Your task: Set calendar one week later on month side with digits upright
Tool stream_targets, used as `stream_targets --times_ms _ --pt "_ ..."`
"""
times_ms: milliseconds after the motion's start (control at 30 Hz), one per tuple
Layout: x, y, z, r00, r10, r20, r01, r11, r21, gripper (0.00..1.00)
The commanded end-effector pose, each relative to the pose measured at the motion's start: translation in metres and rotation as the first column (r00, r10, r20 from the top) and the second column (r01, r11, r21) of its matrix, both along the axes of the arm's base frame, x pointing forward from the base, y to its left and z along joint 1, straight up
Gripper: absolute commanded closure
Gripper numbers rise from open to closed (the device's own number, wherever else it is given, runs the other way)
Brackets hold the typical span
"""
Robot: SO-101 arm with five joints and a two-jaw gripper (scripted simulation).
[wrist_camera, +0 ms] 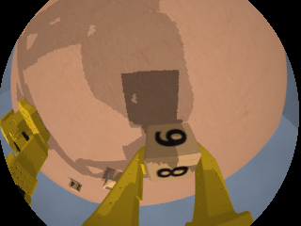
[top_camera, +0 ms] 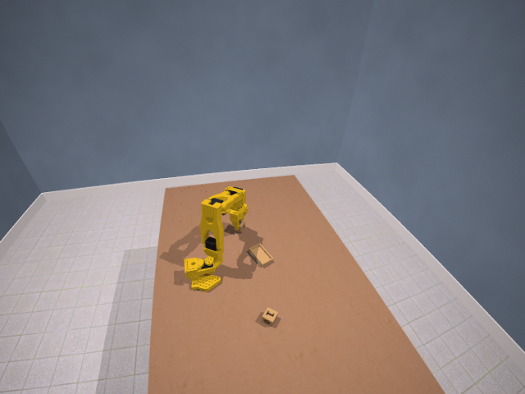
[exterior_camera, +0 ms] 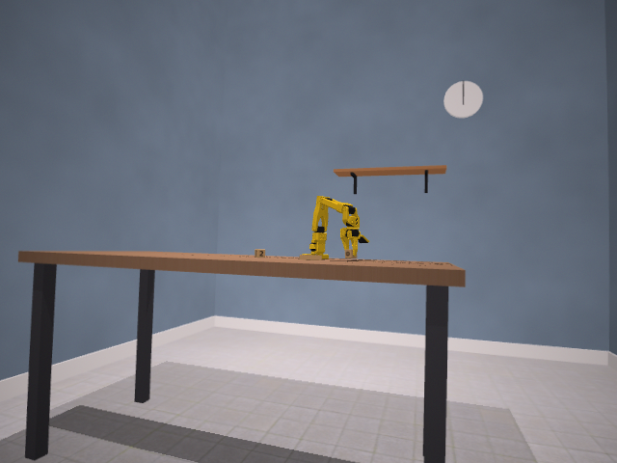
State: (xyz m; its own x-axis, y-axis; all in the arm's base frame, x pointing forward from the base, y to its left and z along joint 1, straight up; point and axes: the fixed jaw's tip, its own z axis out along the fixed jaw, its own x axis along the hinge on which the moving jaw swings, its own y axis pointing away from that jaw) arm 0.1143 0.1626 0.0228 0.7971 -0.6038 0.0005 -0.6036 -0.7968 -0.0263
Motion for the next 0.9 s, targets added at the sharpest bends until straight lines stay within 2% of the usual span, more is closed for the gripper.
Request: stream_targets --times_ms 0,867 --pt "0.0008 0.0038 0.0007 1.0 0.005 0.014 -0.006 1.0 0.023 1.0" --pt "0.0009 0.004 -0.0041 1.0 0.005 0.014 -0.006 1.0 0.023 1.0"
